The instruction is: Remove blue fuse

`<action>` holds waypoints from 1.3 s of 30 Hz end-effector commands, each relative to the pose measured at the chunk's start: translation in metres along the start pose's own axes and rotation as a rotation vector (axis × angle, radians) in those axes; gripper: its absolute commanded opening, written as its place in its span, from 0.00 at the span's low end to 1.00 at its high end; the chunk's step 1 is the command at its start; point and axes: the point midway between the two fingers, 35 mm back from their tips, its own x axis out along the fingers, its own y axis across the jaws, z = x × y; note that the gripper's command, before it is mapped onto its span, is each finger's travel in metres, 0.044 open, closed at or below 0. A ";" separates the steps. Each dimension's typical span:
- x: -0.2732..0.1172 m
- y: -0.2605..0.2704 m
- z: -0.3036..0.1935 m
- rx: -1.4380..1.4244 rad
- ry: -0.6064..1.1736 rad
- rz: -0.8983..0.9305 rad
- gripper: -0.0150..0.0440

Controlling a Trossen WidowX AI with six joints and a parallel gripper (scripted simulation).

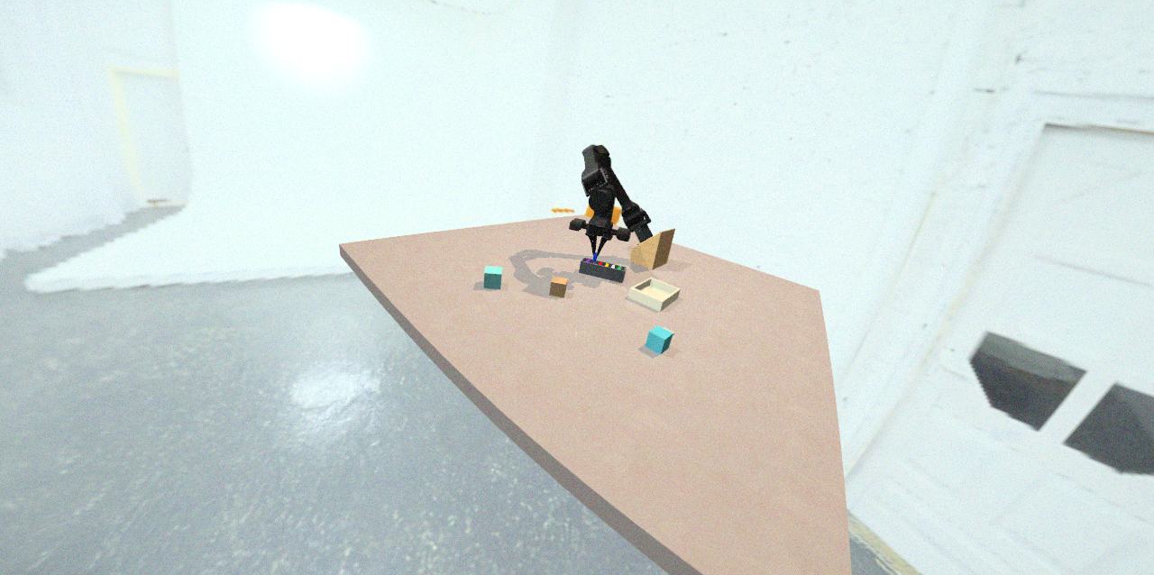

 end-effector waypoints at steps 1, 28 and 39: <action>-0.003 0.000 0.000 0.007 -0.002 0.005 0.25; -0.030 0.000 0.000 0.005 -0.002 0.005 0.25; -0.036 0.025 0.019 0.003 -0.009 0.013 0.25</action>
